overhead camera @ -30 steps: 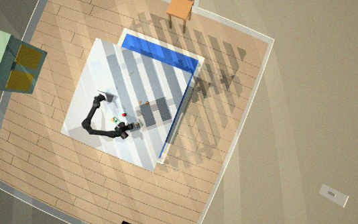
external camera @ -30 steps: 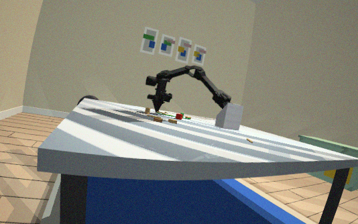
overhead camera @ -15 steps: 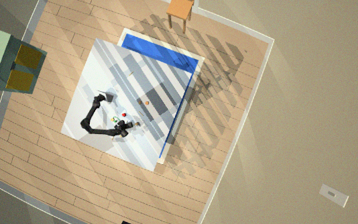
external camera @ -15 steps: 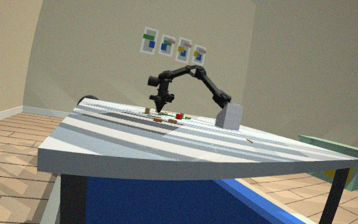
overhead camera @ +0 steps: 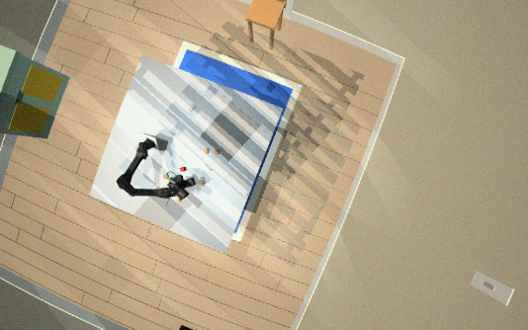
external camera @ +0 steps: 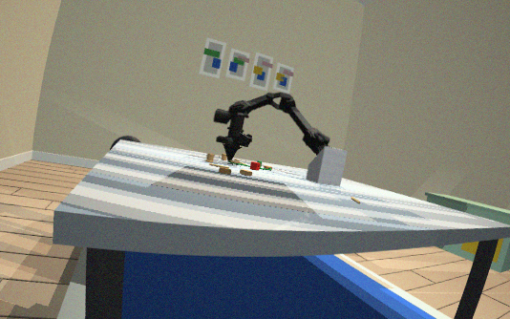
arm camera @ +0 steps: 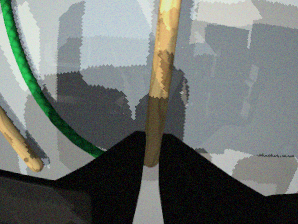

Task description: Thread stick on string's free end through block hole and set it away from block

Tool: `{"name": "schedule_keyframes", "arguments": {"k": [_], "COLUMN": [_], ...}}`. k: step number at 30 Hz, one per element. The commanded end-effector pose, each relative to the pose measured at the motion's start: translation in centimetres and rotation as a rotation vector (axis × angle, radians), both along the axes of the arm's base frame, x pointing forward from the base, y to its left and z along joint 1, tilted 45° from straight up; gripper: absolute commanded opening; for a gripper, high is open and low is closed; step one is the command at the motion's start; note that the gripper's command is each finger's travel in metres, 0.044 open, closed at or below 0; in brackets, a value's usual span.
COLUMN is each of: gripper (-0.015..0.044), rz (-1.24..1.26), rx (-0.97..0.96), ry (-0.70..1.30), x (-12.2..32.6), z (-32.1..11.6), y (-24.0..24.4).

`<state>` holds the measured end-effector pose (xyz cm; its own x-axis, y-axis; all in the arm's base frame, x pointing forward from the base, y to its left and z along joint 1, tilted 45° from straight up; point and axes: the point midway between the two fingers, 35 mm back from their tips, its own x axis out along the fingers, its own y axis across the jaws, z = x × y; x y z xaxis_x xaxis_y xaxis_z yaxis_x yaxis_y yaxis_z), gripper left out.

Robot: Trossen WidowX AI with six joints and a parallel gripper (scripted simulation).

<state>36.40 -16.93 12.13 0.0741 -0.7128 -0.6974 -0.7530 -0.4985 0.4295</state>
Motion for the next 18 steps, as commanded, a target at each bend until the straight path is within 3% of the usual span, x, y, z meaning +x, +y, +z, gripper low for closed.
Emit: {"name": "schedule_keyframes", "arguments": {"k": [1, 18], "gripper": [0.0, 0.0], "rz": [-0.001, -0.001], "rx": [-0.004, -0.004], "ry": [-0.008, -0.006], "x": [-0.4, -1.9], "z": [0.0, -1.3], "y": [0.3, 1.3]}}
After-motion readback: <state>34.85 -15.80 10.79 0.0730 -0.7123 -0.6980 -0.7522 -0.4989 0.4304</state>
